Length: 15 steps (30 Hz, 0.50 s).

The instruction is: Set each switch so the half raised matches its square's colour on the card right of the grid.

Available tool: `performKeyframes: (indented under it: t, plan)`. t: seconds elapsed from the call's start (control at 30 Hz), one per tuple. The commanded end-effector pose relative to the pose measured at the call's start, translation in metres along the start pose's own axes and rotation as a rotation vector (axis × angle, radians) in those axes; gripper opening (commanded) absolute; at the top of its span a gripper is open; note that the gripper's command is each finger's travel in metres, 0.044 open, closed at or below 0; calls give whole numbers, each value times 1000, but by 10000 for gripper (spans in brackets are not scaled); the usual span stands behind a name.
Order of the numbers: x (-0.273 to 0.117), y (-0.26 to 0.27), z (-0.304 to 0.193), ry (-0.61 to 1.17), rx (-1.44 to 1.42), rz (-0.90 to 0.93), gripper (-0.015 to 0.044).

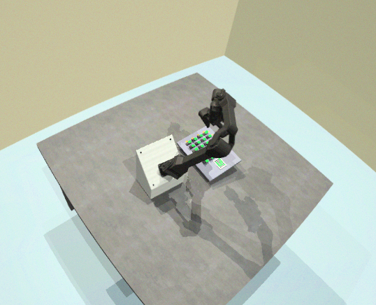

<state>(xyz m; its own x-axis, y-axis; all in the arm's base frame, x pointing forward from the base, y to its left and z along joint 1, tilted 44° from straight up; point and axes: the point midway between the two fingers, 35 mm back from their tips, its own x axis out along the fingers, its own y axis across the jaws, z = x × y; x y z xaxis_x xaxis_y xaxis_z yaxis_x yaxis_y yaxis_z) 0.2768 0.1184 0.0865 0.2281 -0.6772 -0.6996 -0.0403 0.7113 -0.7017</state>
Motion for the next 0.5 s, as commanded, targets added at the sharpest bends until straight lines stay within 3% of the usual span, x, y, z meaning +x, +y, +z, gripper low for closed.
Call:
performKeyframes:
  t: [0.0, 0.13, 0.33, 0.47]
  plan:
    - [1, 1, 1, 0, 1, 0, 374]
    - [21, 21, 14, 2, 23, 3, 269]
    - [89, 81, 46, 4, 17, 16, 111]
    - [98, 88, 48, 3, 11, 18, 6]
